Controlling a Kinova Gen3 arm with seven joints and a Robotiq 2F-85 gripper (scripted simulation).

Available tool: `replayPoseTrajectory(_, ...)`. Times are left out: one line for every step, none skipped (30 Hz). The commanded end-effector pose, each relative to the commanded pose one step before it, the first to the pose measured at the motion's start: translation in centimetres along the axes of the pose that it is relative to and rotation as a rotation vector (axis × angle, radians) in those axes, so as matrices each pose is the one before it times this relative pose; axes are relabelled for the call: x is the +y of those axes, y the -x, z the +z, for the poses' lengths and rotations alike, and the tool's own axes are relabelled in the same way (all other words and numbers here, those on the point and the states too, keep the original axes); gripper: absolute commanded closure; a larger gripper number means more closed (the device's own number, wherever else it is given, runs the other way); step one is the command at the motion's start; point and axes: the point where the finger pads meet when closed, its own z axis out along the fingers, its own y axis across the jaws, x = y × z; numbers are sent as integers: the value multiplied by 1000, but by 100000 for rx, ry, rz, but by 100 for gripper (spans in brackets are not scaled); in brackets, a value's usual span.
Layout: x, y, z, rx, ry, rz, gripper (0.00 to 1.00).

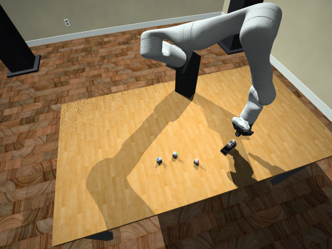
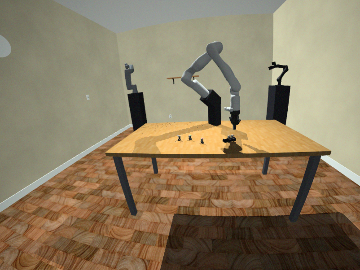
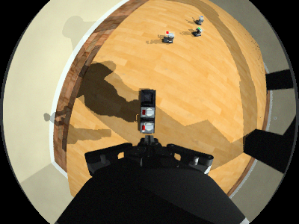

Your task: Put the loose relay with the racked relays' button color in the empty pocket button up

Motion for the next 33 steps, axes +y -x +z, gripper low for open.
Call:
replayPoseTrajectory(12, -125, -85, -44, -147, -342, 100)
replayPoseTrajectory(48, -103, 4, 16, -16, -289, 100)
replayPoseTrajectory(61, -128, 5, 19, -19, -363, 100)
replayPoseTrajectory(76, -156, 6, 22, -21, -443, 100)
replayPoseTrajectory(93, -185, 7, 23, -22, -529, 100)
replayPoseTrajectory(113, -215, 7, 23, -22, -619, 100)
replayPoseTrajectory(135, -245, 7, 22, -20, -714, 100)
replayPoseTrajectory(0, 0, 0, 0, 0, 0, 100)
replayPoseTrajectory(0, 0, 0, 0, 0, 0, 100)
replayPoseTrajectory(159, -275, 6, 19, -16, -812, 100)
replayPoseTrajectory(186, -305, 5, 12, -9, -913, 100)
replayPoseTrajectory(216, -335, 3, 3, 1, -1017, 100)
replayPoseTrajectory(250, -362, 1, -10, 15, -1122, 100)
replayPoseTrajectory(287, -388, -3, -28, 32, -1228, 100)
replayPoseTrajectory(328, -411, -8, -51, 53, -1335, 100)
replayPoseTrajectory(373, -431, -13, -80, 78, -1440, 100)
replayPoseTrajectory(349, -541, 22, 70, -64, -1652, 100)
replayPoseTrajectory(384, -582, 25, 85, -73, -1787, 100)
replayPoseTrajectory(440, -596, 17, 48, -36, -1895, 100)
replayPoseTrajectory(501, -603, 6, 1, 7, -1998, 100)
replayPoseTrajectory(567, -603, -7, -57, 55, -2096, 100)
replayPoseTrajectory(636, -595, -22, -126, 109, -2187, 100)
replayPoseTrajectory(528, -637, 34, 92, -72, -2135, 100)
replayPoseTrajectory(551, -641, 33, 100, -72, -2181, 100)
replayPoseTrajectory(0, 0, 0, 0, 0, 0, 100)
replayPoseTrajectory(0, 0, 0, 0, 0, 0, 100)
replayPoseTrajectory(615, -626, 15, 34, -18, -2248, 100)
replayPoseTrajectory(680, -602, -6, -43, 40, -2305, 100)
replayPoseTrajectory(746, -570, -30, -130, 99, -2351, 100)
replayPoseTrajectory(657, -573, 24, 18, -4, -2235, 100)
replayPoseTrajectory(613, -574, 49, 108, -59, -2176, 100)
replayPoseTrajectory(660, -546, 22, 47, -19, -2203, 100)
replayPoseTrajectory(705, -512, -7, -21, 20, -2221, 100)
